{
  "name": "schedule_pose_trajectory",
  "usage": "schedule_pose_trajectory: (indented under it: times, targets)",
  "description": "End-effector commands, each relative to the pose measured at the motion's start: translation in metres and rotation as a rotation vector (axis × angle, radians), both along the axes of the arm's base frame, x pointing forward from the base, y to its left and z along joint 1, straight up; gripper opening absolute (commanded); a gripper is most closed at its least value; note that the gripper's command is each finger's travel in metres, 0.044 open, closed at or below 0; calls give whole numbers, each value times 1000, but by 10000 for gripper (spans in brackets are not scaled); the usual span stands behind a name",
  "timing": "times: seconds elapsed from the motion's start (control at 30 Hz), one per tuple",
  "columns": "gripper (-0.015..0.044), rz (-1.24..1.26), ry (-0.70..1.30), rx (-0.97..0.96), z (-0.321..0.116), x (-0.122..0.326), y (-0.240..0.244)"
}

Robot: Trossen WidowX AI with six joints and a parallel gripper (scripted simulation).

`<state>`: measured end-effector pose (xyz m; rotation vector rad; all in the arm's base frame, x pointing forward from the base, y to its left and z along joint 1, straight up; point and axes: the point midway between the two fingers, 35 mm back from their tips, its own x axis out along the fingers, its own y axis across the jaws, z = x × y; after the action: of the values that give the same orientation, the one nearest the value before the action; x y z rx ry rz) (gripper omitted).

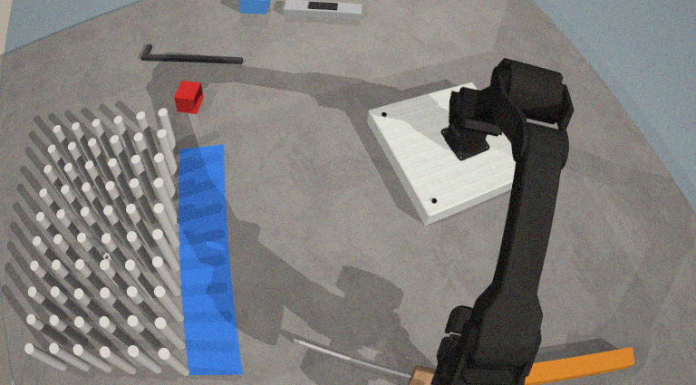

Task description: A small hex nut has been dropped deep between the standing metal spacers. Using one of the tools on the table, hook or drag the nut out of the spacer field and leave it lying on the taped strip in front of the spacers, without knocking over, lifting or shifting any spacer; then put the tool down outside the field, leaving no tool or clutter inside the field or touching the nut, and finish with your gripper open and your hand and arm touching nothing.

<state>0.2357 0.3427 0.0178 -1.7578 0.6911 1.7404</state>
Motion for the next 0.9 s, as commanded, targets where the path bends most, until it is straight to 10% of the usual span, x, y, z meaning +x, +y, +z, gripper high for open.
schedule_pose_trajectory:
  times: [0.0,0.37,0.87]
  targets:
    - [157,0,0,0,0,0,0]
    - [440,0,0,0,0,0,0]
    - [440,0,0,0,70,-1,-2]
